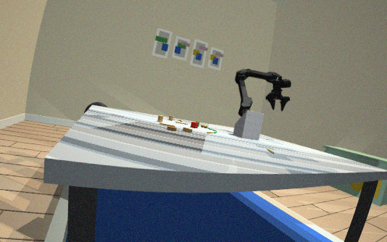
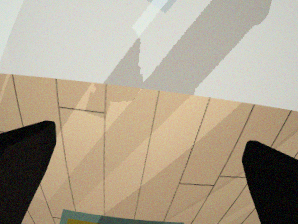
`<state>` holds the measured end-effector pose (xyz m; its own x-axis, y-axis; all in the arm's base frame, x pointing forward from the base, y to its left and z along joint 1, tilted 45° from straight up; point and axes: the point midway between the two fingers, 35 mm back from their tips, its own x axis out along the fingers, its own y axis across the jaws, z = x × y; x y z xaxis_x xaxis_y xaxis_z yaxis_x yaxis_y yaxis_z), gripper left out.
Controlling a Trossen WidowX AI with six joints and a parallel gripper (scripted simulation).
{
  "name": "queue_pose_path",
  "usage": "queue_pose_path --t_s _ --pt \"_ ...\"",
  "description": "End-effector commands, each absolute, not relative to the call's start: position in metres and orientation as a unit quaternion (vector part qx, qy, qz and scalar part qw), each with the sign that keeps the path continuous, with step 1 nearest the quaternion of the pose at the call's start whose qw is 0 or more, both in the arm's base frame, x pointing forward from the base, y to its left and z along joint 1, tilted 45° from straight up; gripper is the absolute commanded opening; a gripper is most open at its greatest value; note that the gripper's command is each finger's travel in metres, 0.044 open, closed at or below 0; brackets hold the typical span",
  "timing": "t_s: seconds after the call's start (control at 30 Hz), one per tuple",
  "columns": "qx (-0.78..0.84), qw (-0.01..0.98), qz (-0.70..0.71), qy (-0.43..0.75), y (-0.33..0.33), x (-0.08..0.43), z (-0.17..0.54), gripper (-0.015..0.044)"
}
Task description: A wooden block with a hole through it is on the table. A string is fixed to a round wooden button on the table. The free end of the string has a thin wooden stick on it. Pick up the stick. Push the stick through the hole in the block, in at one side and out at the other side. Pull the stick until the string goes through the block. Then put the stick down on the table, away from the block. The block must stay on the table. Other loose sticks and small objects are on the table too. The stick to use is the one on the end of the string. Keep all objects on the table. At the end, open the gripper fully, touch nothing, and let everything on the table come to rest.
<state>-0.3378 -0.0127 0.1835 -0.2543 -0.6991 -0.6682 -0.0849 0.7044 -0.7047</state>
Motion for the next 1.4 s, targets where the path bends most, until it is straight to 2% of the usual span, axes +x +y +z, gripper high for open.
queue_pose_path --t_s 0.0,0.17,0.37,0.53,0.7,0.77,1.03,1.2,1.37 --pt "-0.264 0.550 -0.279 0.741 -0.013 -0.338 0.183 0.0426" --pt "-0.254 0.537 -0.259 0.762 0.010 -0.336 0.180 0.0440" --pt "-0.212 0.507 -0.173 0.817 0.087 -0.318 0.165 0.0440" --pt "-0.173 0.501 -0.056 0.846 0.164 -0.278 0.148 0.0440" --pt "-0.142 0.523 0.054 0.839 0.228 -0.217 0.132 0.0440" --pt "-0.104 0.526 0.049 0.843 0.247 -0.194 0.127 0.0440" --pt "-0.094 0.580 0.132 0.798 0.287 -0.112 0.110 0.0440" --pt "-0.115 0.637 0.185 0.739 0.301 -0.024 0.097 0.0440" --pt "-0.169 0.687 0.209 0.675 0.289 0.068 0.087 0.0440"
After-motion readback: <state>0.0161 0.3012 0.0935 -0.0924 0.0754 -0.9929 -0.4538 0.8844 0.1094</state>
